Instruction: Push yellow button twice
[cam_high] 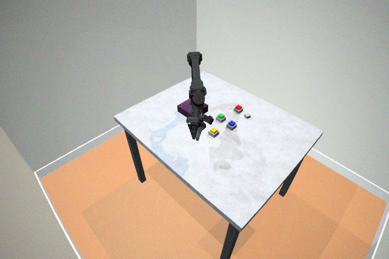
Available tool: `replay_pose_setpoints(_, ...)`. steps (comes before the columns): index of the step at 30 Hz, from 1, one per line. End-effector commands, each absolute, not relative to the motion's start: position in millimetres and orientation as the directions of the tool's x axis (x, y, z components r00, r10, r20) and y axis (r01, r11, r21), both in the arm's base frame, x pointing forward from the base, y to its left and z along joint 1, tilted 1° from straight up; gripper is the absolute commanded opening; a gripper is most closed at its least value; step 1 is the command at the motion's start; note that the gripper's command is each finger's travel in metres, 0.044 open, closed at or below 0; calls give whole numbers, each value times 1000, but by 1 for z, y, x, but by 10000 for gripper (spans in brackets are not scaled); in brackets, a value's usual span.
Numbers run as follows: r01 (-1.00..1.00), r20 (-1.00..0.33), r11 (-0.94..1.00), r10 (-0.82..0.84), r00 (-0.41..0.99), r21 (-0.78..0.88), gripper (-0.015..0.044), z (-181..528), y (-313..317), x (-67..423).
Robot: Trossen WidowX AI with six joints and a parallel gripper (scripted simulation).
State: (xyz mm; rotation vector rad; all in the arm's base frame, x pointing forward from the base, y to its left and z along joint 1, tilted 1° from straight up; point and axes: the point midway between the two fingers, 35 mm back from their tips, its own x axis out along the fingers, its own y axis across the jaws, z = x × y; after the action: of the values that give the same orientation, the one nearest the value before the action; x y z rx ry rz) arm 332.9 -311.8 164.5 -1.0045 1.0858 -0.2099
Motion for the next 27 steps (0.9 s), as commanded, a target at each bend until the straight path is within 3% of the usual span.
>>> replay_pose_setpoints(1, -267, -813, 804, -396, 428, -532, 400, 136, -238, 331)
replay_pose_setpoints(8, -185, -946, 952, -193, 260, -245, 400, 114, -162, 307)
replay_pose_setpoints(15, -25, -999, 999, -34, 24, -35, 400, 108, -95, 263)
replay_pose_setpoints(26, -8, -1000, 1000, -23, 1, -23, 400, 109, -89, 258)
replay_pose_setpoints(27, -8, -1000, 1000, -23, 1, -23, 374, 106, -89, 259)
